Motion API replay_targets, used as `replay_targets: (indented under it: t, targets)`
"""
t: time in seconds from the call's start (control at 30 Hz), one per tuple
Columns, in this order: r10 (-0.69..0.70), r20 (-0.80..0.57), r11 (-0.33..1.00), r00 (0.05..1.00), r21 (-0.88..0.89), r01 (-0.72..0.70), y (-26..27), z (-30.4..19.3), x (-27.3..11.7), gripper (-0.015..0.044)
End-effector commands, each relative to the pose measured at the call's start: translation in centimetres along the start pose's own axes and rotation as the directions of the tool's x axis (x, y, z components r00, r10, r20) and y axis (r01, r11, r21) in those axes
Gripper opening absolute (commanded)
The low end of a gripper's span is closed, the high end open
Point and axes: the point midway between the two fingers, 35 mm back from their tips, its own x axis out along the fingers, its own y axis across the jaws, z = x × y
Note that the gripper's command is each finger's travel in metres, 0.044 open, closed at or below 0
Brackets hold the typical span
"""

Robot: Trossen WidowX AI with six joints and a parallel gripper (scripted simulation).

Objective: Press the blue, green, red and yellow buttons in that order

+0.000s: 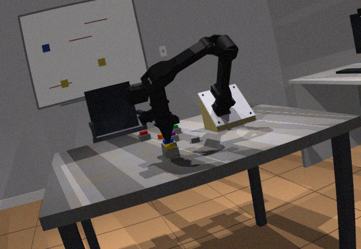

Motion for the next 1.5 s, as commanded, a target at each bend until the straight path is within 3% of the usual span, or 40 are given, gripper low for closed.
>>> replay_targets:
  t: [0.0,0.83,0.97,1.07,1.33,1.47]
  targets:
    - [0.002,-0.005,1.0,1.0,0.011,-0.002,-0.1,-0.2,0.7,0.002]
    - [0.003,-0.005,1.0,1.0,0.011,-0.003,-0.1,-0.2,1.7,0.002]
    - [0.002,-0.005,1.0,1.0,0.01,-0.002,-0.1,-0.2,-1.4,0.002]
    - [0.002,-0.005,1.0,1.0,0.011,-0.002,-0.1,-0.2,-1.6,0.002]
    - [-0.004,-0.008,1.0,1.0,0.015,0.004,0.4,-5.3,-7.4,0.023]
    - [-0.001,-0.009,1.0,1.0,0.015,0.001,0.6,-5.8,-7.8,0.0335]
